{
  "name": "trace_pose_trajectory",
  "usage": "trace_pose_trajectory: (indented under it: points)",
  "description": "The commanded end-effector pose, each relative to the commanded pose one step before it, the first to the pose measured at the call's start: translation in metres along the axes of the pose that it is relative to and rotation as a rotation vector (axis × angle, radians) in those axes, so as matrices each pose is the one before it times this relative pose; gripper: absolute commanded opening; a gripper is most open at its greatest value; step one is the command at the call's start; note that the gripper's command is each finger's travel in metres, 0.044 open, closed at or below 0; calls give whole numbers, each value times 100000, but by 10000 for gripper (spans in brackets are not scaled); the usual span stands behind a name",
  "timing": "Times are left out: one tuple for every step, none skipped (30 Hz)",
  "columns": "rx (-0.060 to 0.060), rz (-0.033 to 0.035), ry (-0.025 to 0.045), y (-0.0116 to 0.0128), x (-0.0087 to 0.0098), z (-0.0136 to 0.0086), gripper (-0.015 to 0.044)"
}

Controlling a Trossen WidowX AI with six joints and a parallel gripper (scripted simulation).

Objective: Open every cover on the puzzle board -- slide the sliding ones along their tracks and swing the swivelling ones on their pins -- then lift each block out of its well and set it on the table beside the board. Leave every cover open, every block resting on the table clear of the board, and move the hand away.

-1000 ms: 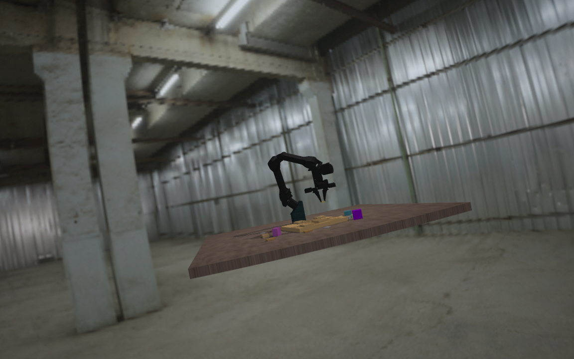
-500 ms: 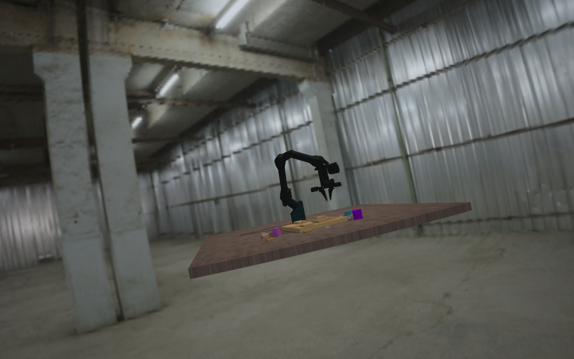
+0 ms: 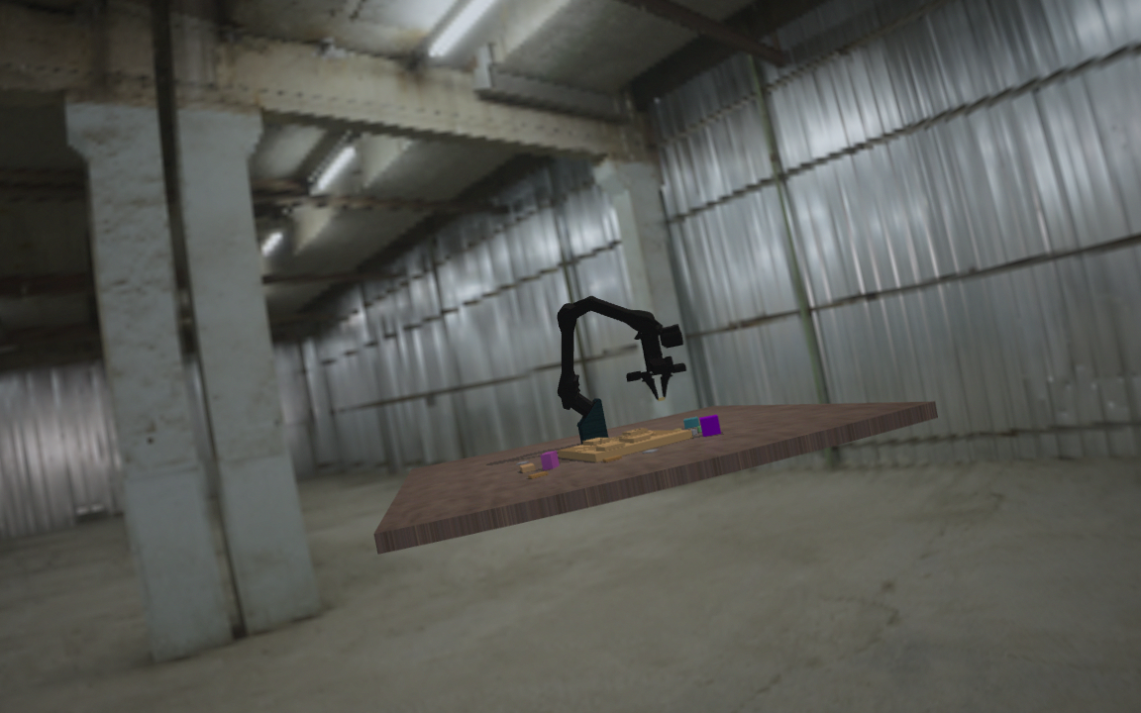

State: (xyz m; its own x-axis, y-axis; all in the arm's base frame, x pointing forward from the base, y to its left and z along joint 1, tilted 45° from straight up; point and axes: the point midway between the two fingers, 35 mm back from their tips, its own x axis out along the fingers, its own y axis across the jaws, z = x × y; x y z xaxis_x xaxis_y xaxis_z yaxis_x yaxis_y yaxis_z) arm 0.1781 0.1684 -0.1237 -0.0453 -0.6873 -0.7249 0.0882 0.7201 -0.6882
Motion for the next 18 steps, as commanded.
trace_pose_trajectory:
  points:
    - [805,646,77,370,199,-79,80]
    - [2,6,-5,21,165,21,80]
    - [2,6,-5,20,165,20,80]
    - [2,6,-4,19,165,19,80]
    - [2,5,-4,18,165,19,80]
    - [2,5,-4,18,165,18,80]
    - [2,4,-4,17,165,18,80]
    - [2,4,-4,16,164,17,80]
    - [2,4,-4,16,167,17,80]
    - [2,3,-4,15,167,16,80]
    - [2,3,-4,14,167,15,80]
    - [2,3,-4,13,167,15,80]
    - [2,2,-4,12,167,14,80]
    - [2,2,-4,12,167,14,80]
    - [2,1,-4,11,166,13,80]
    - [2,1,-4,10,166,12,80]
    - [2,1,-4,9,166,12,80]
    - [2,0,-4,9,166,11,80]
